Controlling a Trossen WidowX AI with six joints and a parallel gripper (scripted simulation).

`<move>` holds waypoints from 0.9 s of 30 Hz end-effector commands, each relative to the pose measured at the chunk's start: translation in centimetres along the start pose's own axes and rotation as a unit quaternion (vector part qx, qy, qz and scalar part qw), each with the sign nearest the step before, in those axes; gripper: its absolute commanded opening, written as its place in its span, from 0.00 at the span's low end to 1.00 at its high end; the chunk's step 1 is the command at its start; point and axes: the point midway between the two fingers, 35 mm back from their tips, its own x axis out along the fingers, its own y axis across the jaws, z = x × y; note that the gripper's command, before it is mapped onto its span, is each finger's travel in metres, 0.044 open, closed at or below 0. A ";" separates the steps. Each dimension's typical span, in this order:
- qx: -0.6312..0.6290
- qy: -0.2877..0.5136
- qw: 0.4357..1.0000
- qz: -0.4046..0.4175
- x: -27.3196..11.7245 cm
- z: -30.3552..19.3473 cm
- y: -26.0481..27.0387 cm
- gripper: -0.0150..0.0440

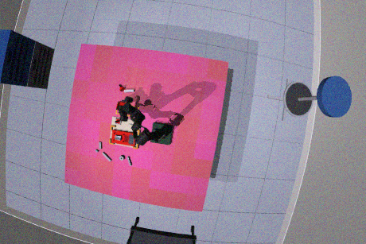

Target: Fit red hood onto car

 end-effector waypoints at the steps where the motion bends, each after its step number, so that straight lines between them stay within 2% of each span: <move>1: 0.004 0.007 1.000 -0.001 0.2 -0.8 0.1 1.00; 27: 0.004 0.006 1.000 -0.001 0.6 -1.6 0.2 1.00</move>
